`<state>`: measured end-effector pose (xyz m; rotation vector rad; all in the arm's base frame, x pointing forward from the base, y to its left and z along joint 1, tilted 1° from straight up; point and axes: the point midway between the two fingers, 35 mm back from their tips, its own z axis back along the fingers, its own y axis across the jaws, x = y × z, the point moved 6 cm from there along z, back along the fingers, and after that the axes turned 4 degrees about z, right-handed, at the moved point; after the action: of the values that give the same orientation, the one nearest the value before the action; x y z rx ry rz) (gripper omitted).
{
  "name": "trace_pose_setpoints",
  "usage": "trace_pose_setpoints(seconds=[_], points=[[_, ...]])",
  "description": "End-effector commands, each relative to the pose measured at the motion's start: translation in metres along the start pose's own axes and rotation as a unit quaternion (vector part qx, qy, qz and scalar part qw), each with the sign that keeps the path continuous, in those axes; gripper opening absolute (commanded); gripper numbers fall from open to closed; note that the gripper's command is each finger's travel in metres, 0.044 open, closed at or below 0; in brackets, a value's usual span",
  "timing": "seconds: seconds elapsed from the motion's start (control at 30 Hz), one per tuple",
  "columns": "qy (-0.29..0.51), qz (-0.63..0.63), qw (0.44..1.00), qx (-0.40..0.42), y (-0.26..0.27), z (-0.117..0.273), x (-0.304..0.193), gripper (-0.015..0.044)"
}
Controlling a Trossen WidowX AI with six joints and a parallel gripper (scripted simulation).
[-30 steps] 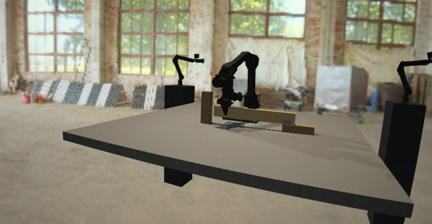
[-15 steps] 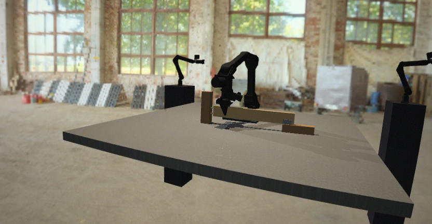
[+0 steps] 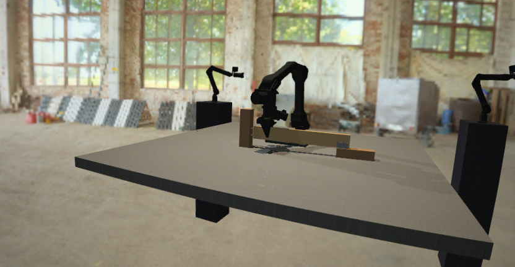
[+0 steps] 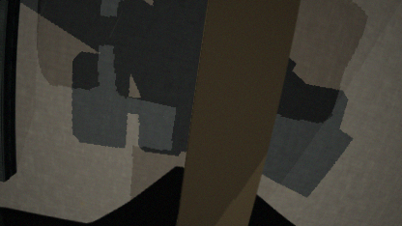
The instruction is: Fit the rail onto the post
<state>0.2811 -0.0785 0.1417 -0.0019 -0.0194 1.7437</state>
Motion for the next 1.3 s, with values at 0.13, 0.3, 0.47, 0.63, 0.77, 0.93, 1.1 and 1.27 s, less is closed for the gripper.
trace_pose_setpoints(seconds=[0.13,0.3,0.47,0.63,0.77,0.93,1.1,1.27], points=[[0.000,0.001,1.000,0.000,0.0003,0.0010,-0.0035,0.0000],[0.000,0.001,1.000,0.000,0.0004,0.0010,-0.0051,0.0000],[0.000,0.001,1.000,0.000,0.0005,0.0007,-0.0065,0.0000],[0.000,0.001,1.000,0.000,0.0005,0.0004,-0.0066,0.0000],[0.000,0.001,1.000,0.000,0.0004,0.0003,-0.0056,0.0000],[0.000,0.001,1.000,0.000,0.0003,0.0001,-0.0041,0.0000],[0.000,0.001,1.000,0.000,0.0002,-0.0002,-0.0025,0.0000],[0.000,0.001,1.000,-0.001,0.0001,-0.0006,-0.0009,0.0000]])
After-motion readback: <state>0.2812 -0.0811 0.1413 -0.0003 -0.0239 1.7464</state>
